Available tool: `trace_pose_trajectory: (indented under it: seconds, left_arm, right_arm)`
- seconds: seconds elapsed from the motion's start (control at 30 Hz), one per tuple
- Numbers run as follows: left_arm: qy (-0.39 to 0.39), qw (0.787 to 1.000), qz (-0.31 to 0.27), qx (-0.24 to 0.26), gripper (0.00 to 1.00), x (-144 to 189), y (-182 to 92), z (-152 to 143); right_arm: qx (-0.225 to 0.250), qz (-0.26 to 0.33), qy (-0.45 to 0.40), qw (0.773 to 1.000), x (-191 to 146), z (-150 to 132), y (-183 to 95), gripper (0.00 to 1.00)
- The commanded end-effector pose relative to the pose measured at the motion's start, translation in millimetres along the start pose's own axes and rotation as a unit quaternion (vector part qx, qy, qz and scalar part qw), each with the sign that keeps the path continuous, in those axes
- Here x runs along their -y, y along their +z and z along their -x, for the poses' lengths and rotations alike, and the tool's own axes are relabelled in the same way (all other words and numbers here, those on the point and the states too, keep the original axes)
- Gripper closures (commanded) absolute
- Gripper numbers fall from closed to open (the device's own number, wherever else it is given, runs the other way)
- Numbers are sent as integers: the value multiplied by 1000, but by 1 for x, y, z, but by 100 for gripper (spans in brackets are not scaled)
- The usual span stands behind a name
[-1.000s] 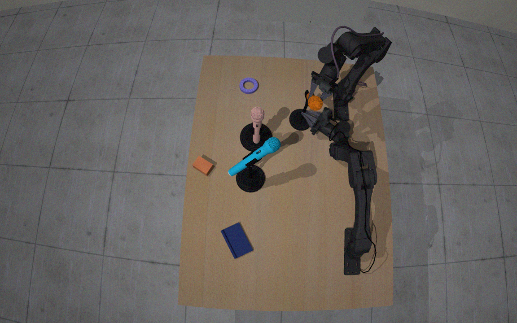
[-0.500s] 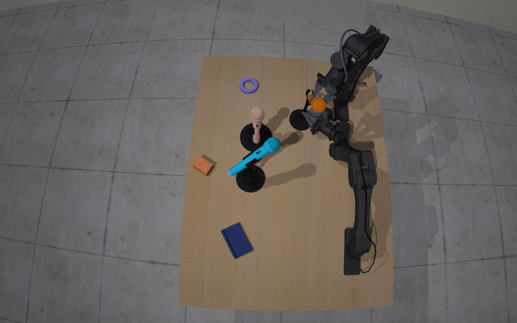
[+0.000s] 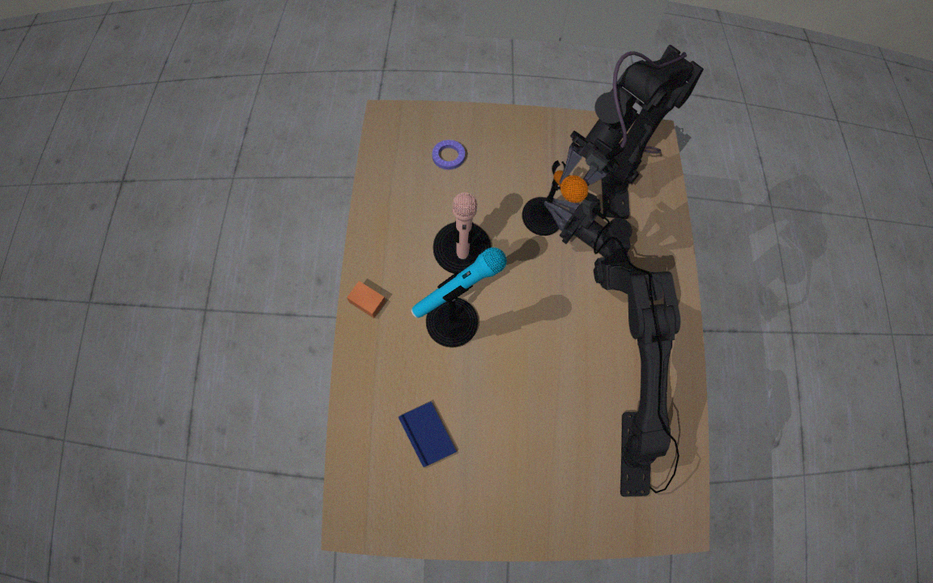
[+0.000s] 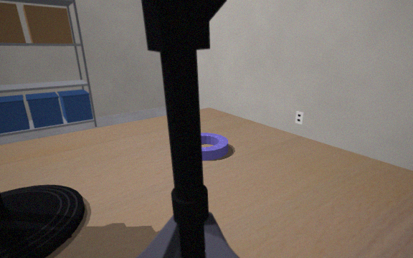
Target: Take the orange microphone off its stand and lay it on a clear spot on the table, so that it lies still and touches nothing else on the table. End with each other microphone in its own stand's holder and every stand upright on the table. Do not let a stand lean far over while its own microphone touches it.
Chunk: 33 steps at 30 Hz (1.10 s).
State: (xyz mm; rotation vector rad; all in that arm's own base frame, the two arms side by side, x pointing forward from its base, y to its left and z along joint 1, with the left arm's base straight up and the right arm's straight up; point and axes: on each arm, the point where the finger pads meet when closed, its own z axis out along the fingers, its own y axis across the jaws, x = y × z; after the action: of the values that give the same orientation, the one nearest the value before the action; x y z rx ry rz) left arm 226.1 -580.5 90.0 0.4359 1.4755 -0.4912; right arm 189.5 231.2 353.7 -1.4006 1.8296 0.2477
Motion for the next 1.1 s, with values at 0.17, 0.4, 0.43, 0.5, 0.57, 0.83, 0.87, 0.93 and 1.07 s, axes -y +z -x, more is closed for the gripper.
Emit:
trace_pose_trajectory:
  seconds: [0.17, 0.4, 0.43, 0.5, 0.57, 0.83, 0.87, 0.93, 1.07]
  left_arm:
    - [120, 986, 29, -115, 100, -15, -13, -90]
    - [120, 986, 29, -115, 100, -15, -13, -90]
    - [120, 986, 29, -115, 100, -15, -13, -90]
    - [120, 986, 29, -115, 100, -15, -13, -90]
    - [120, 986, 29, -115, 100, -15, -13, -90]
    - [184, 966, 42, -178, 0, -25, -20, -144]
    - [185, 966, 43, -178, 0, -26, -22, -144]
    - [184, 966, 44, -177, 0, -27, -21, -145]
    - [181, 967, 41, -176, 0, -27, -20, -146]
  right_arm:
    - [85, -28, -6, 996, 20, 45, -16, 100]
    - [100, -32, 0, 994, 23, 50, -22, 100]
    - [100, -32, 0, 994, 23, 50, -22, 100]
    - [107, -30, -11, 994, 22, 54, -20, 100]
    - [108, -30, -5, 994, 21, 53, -24, 100]
    - [112, -30, -4, 993, 20, 54, -28, 100]
    - [112, -30, -4, 993, 20, 54, -28, 100]
    - [112, -30, -4, 993, 20, 54, -28, 100]
    - [112, -32, -4, 993, 20, 54, -28, 100]
